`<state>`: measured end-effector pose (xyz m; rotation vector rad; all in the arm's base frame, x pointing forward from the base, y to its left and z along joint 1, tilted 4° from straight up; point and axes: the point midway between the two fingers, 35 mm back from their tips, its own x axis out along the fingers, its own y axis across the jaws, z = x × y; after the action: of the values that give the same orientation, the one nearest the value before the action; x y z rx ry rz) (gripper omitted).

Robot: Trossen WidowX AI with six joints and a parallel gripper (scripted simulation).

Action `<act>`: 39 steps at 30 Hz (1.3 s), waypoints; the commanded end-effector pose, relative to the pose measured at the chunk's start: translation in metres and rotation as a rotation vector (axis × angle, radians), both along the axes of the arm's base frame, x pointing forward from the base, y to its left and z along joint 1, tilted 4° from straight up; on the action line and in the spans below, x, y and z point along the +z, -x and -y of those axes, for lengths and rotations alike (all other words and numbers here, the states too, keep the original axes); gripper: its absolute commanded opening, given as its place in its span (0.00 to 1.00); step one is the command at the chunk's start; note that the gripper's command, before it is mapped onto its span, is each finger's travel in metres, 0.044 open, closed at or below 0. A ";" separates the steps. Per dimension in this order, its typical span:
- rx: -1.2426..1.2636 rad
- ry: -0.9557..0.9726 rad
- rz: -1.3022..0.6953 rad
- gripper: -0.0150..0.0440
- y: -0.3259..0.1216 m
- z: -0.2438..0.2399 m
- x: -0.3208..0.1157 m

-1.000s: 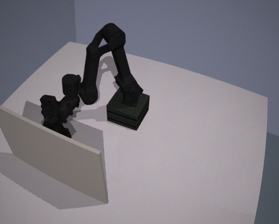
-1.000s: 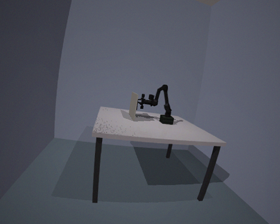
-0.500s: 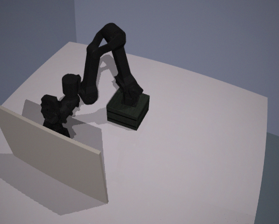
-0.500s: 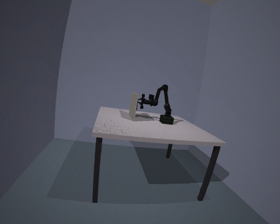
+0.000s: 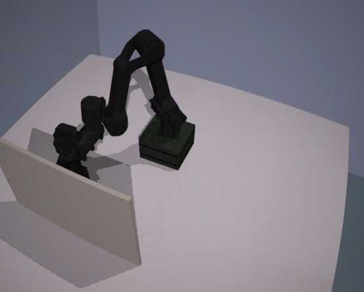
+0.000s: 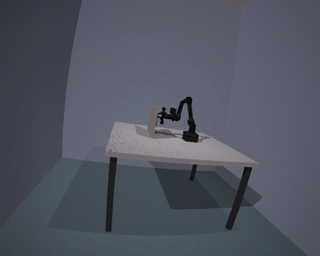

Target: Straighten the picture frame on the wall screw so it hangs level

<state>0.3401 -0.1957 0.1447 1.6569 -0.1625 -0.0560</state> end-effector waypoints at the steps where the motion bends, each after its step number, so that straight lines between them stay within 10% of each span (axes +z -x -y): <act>1: -0.002 0.025 -0.005 0.25 0.000 0.000 0.000; 9: -0.005 0.069 -0.011 0.25 0.000 0.000 0.001; 19: -0.003 0.046 -0.006 0.69 0.000 0.000 0.001; 29: 0.016 -0.419 0.040 0.69 0.057 -0.010 -0.013; 39: 0.011 -0.381 0.056 0.69 0.098 0.004 0.001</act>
<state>0.2680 -0.1955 0.1359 2.0405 -0.1782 -0.0457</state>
